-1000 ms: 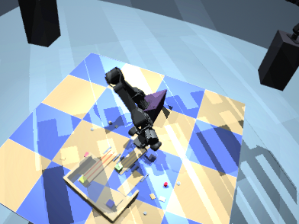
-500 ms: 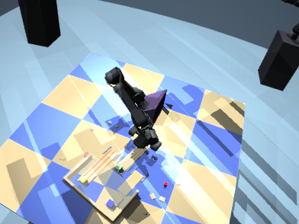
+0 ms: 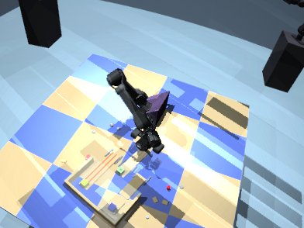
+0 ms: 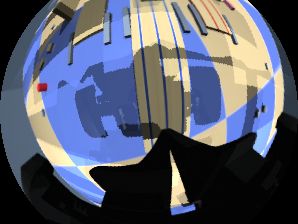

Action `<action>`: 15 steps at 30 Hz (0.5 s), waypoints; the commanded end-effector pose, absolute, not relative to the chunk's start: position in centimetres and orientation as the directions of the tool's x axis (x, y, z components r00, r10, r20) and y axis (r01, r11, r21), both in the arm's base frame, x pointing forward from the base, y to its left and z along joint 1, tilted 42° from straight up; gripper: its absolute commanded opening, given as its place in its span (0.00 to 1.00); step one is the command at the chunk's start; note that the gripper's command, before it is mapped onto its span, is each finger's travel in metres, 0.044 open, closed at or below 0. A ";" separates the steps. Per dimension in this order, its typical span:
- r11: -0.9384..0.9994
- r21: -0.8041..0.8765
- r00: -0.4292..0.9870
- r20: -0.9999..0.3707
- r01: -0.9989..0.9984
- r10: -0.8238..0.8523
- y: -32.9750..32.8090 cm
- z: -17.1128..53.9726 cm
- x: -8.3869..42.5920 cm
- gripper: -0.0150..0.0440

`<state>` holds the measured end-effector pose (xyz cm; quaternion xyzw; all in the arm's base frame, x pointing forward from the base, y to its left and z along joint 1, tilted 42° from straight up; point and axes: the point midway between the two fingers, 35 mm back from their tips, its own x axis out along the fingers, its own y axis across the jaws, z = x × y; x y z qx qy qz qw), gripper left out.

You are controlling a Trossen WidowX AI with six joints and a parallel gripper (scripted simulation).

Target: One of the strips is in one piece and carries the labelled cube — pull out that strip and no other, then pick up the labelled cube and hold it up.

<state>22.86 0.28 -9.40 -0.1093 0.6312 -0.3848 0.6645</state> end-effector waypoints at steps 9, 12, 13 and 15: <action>0.673 -0.640 -0.125 -0.752 0.371 -0.647 2.9 -6.3 23.7 0.30; 0.665 -0.638 -0.124 -0.752 0.388 -0.648 2.2 -5.9 25.3 0.43; 0.665 -0.637 -0.124 -0.752 0.389 -0.648 2.0 -5.7 25.7 0.48; 0.665 -0.637 -0.124 -0.751 0.390 -0.648 1.8 -5.6 26.1 0.57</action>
